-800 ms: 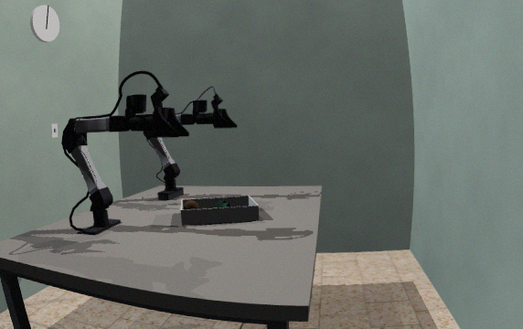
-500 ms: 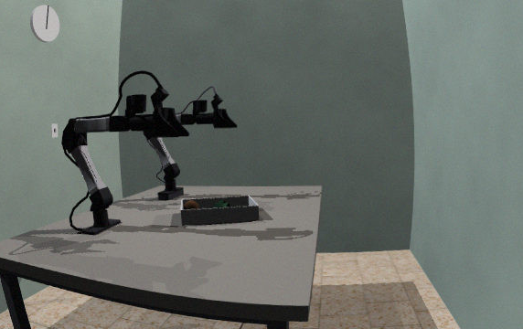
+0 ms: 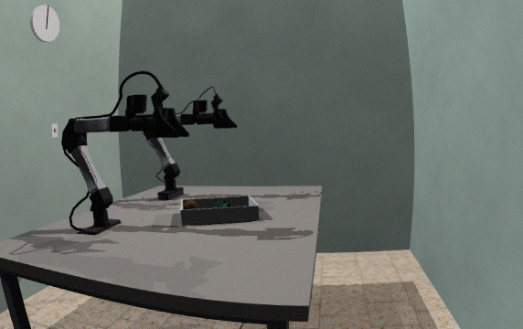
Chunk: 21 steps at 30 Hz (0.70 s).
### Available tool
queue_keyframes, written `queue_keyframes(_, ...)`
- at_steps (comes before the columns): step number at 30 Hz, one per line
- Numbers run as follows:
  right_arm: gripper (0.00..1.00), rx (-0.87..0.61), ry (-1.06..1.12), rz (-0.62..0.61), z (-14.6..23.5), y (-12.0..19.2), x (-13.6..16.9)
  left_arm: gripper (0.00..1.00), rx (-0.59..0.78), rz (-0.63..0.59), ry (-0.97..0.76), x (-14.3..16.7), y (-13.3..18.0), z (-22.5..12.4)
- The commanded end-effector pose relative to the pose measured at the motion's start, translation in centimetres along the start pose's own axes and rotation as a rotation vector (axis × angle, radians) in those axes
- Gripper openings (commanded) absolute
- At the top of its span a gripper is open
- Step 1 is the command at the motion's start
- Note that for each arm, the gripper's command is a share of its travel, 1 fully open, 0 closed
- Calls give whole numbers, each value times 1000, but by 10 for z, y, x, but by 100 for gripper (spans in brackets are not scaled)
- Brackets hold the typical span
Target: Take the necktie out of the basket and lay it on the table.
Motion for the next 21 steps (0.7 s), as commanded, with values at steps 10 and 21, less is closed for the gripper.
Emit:
queue_keyframes(10, 97, 38, -15, 100, 23, -3, 8, 100, -1, -4, 0, -1, 0, 0)
queue_keyframes(21, 94, 109, -40, 283, 64, -10, 24, 100, -1, -4, 0, -1, 0, 0)
Point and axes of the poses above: on each arm, the point where the finger pads meet when closed, its own y axis back along the fingers, its own z axis across the jaws, x = y × z, the point moved 9 cm from there along y, back along the fingers, and after that the axes turned 14 degrees about -y, right-handed, at the moved point
